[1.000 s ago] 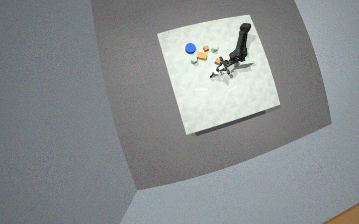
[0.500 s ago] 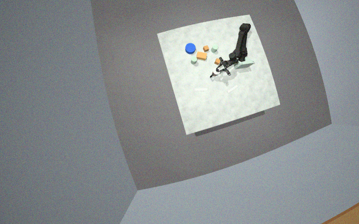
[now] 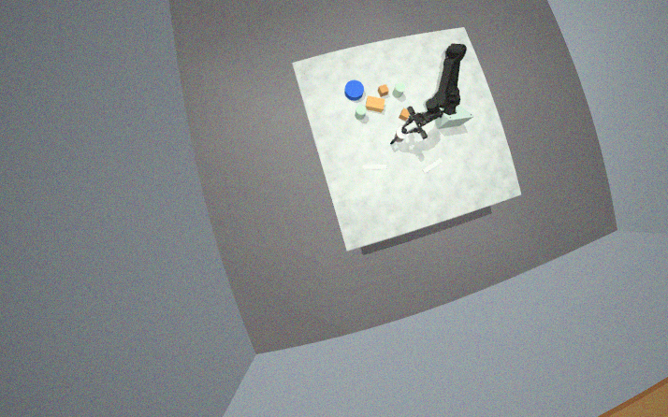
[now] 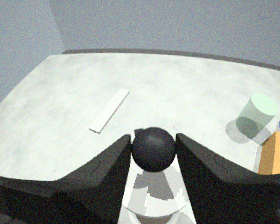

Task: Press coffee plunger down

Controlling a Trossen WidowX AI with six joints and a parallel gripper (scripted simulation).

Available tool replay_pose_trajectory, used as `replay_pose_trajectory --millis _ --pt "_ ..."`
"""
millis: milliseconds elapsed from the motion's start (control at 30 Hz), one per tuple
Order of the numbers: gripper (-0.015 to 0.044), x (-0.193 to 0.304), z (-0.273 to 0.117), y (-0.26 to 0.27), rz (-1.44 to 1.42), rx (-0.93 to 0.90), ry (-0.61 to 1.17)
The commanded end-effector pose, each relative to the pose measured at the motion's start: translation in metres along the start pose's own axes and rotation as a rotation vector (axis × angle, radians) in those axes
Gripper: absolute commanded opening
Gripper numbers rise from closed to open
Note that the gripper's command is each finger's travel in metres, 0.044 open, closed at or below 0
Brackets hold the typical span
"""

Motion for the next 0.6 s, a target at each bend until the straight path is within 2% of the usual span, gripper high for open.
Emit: replay_pose_trajectory --millis 0,133,533,567 --pt "0.0121 0.0002 0.0 -0.0001 0.0 0.0 0.001" --pt "0.0121 0.0002 0.0 -0.0001 0.0 0.0 0.001" --pt "0.0436 0.0002 0.0 -0.0001 0.0 0.0 0.001" --pt "0.044 0.0002 0.0 -0.0001 0.0 0.0 0.001"
Point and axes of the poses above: the point midway between the two fingers, 35 mm back from their tips, its own z axis out along the fingers, its own y axis across the jaws, x = y × z, the point moved 6 cm from there along -z, back along the fingers, and after that the axes turned 14 degrees about z, right-handed, at the moved point
